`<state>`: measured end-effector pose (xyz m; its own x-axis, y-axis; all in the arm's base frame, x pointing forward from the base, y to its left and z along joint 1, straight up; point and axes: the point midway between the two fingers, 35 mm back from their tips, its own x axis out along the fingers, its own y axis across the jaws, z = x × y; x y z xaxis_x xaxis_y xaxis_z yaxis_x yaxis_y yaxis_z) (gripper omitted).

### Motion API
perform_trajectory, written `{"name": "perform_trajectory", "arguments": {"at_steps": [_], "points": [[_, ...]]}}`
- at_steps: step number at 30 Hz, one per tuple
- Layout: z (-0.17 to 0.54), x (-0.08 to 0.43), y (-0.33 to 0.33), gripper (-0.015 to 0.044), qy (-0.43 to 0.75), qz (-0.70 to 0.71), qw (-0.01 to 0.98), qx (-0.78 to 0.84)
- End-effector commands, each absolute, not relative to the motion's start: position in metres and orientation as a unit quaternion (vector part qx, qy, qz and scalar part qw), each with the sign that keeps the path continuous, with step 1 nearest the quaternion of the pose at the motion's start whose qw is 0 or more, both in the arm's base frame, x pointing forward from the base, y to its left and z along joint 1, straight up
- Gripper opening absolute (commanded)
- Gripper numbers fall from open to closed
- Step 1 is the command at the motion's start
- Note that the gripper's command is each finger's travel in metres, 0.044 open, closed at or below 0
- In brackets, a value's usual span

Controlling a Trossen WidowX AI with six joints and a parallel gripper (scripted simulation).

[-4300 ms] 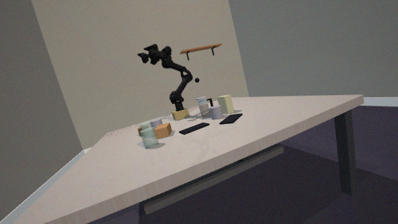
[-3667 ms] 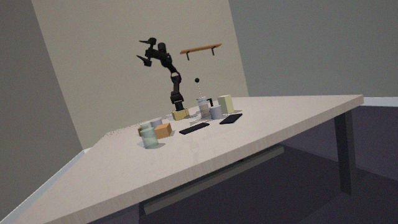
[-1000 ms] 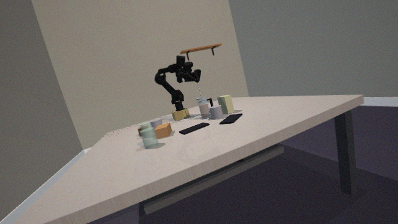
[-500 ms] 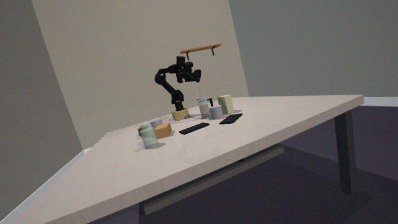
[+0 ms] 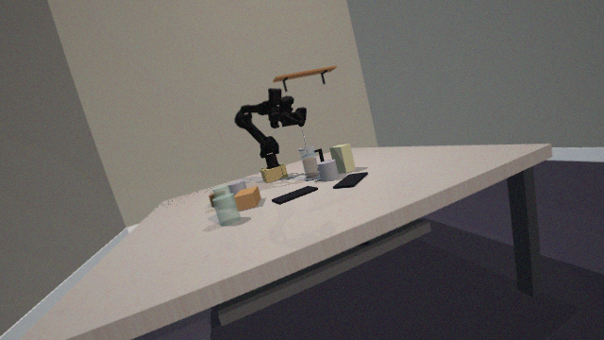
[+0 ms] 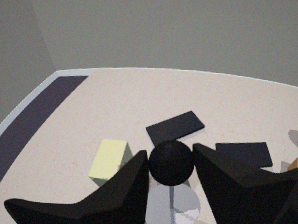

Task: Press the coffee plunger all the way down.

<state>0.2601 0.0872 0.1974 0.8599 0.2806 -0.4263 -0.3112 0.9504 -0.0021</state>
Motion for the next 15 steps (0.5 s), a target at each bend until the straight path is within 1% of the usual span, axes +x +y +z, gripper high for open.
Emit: {"name": "perform_trajectory", "arguments": {"at_steps": [1, 15], "points": [[0.170, 0.259, 0.087, 0.0116, 0.245, 0.154, 0.956, -0.042], [0.147, 0.262, 0.088, 0.0116, 0.245, 0.154, 0.956, -0.042]]}}
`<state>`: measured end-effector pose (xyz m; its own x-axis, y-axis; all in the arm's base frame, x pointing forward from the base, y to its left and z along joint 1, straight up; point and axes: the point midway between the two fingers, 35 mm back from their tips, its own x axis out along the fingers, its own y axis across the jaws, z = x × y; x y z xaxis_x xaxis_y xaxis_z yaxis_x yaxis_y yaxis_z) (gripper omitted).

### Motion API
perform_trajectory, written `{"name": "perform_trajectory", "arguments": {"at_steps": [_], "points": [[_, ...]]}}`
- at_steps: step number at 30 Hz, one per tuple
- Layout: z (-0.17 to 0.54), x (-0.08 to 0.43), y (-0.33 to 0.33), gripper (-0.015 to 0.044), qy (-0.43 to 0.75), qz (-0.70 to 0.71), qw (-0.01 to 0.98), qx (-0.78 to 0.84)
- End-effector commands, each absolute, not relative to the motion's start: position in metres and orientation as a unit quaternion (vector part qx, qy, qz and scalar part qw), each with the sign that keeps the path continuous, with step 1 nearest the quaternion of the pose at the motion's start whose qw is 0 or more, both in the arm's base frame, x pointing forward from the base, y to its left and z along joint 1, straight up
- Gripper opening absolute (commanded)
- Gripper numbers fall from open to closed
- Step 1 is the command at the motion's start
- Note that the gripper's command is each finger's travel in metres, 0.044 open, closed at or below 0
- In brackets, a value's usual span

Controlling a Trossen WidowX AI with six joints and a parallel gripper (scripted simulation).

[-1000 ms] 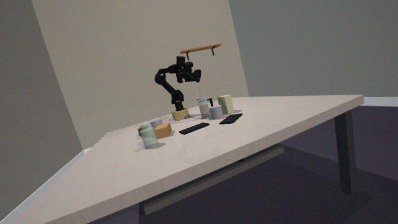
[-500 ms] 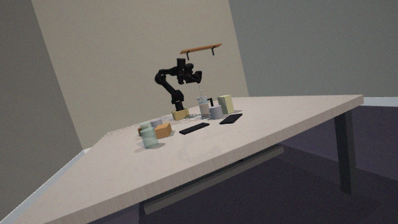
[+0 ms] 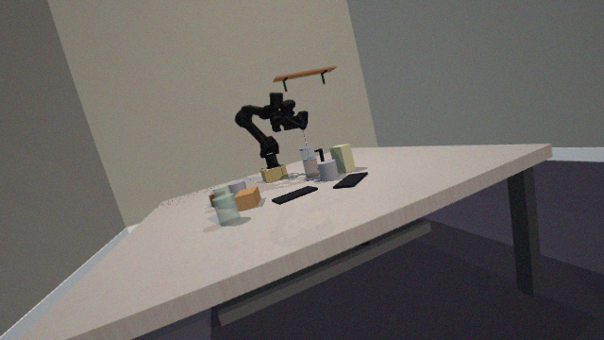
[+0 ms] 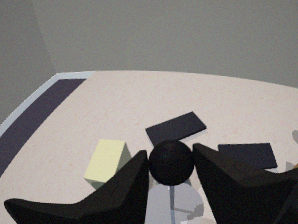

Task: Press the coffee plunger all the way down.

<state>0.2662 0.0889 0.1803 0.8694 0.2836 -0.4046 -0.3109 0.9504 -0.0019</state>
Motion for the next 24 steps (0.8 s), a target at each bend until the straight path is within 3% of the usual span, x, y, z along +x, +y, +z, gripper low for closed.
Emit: {"name": "perform_trajectory", "arguments": {"at_steps": [1, 24], "points": [[0.146, 0.263, 0.088, 0.0116, 0.245, 0.154, 0.956, -0.042], [0.119, 0.277, 0.092, 0.0116, 0.245, 0.154, 0.956, -0.042]]}}
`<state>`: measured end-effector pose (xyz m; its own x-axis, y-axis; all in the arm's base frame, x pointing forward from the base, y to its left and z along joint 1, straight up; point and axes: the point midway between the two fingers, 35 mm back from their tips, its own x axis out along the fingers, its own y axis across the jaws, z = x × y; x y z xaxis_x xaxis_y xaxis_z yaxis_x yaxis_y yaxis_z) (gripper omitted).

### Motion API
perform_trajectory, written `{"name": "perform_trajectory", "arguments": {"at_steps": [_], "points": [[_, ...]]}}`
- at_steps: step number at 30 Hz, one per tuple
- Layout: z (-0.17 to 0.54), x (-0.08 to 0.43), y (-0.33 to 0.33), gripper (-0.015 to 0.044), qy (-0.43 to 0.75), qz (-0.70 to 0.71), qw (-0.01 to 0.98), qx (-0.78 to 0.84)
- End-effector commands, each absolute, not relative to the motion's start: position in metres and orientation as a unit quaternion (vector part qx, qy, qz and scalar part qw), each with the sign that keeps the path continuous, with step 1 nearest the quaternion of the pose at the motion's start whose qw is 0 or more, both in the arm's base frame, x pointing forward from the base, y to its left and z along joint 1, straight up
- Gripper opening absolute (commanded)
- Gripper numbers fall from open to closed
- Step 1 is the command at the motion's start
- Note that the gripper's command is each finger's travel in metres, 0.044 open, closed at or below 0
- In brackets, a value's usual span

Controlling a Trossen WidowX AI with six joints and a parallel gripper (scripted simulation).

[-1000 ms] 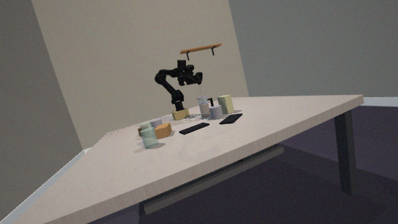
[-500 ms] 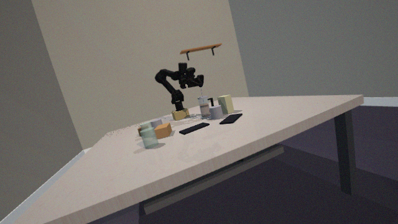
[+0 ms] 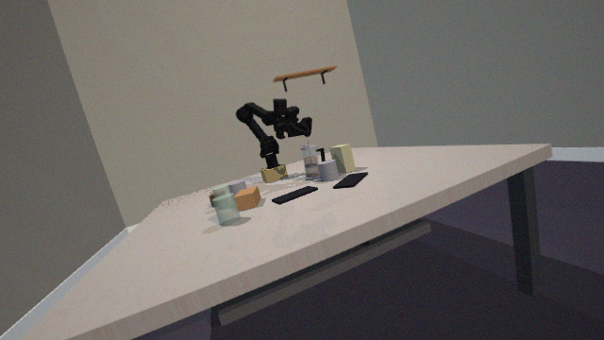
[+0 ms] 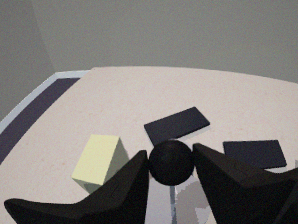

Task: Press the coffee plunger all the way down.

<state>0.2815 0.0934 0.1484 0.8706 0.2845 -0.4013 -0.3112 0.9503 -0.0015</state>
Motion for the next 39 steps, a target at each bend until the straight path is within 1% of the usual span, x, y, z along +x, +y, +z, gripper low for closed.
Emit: {"name": "perform_trajectory", "arguments": {"at_steps": [1, 39], "points": [[0.119, 0.278, 0.092, 0.0116, 0.245, 0.154, 0.956, -0.042], [0.123, 0.289, 0.096, 0.0116, 0.244, 0.154, 0.957, -0.042]]}}
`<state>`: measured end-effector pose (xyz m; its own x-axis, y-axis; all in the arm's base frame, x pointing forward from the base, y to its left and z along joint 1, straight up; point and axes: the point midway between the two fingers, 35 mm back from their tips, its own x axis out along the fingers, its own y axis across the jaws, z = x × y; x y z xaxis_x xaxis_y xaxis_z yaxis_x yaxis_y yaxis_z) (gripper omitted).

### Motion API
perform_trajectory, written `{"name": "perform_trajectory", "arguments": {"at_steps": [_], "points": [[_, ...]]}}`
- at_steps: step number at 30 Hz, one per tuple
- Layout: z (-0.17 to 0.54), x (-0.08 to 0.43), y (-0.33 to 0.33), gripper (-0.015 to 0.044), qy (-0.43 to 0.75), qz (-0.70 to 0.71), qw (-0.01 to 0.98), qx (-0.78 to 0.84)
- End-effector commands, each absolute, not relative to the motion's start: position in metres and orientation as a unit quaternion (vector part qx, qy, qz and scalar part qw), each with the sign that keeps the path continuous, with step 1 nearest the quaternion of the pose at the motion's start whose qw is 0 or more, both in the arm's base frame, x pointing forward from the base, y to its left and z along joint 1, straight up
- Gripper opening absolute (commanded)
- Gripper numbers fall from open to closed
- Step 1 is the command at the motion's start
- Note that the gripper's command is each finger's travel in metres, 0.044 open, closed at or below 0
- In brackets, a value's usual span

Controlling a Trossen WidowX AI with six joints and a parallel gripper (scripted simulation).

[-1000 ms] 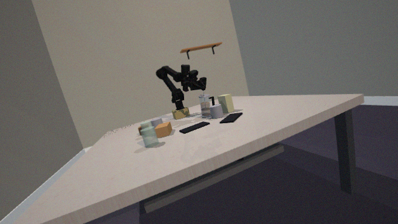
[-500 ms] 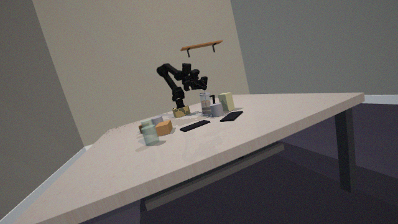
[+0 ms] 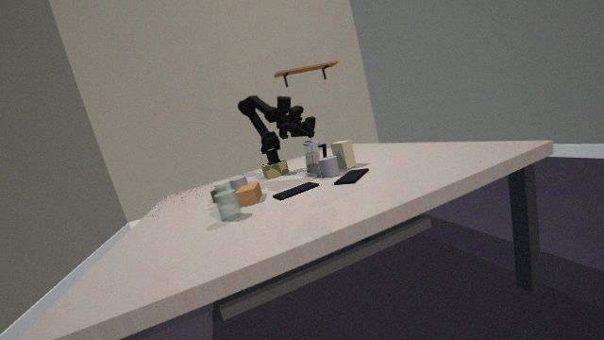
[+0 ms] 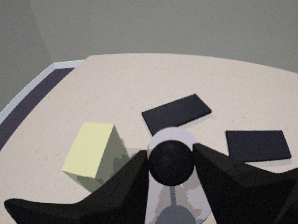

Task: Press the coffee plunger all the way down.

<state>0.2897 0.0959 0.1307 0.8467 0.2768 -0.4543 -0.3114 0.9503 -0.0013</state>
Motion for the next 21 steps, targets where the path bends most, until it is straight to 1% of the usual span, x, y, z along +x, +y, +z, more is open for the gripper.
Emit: {"name": "perform_trajectory", "arguments": {"at_steps": [1, 21], "points": [[0.1226, 0.2895, 0.0957, 0.0116, 0.244, 0.154, 0.957, -0.042], [0.1234, 0.2927, 0.0968, 0.0116, 0.244, 0.154, 0.957, -0.042]]}}
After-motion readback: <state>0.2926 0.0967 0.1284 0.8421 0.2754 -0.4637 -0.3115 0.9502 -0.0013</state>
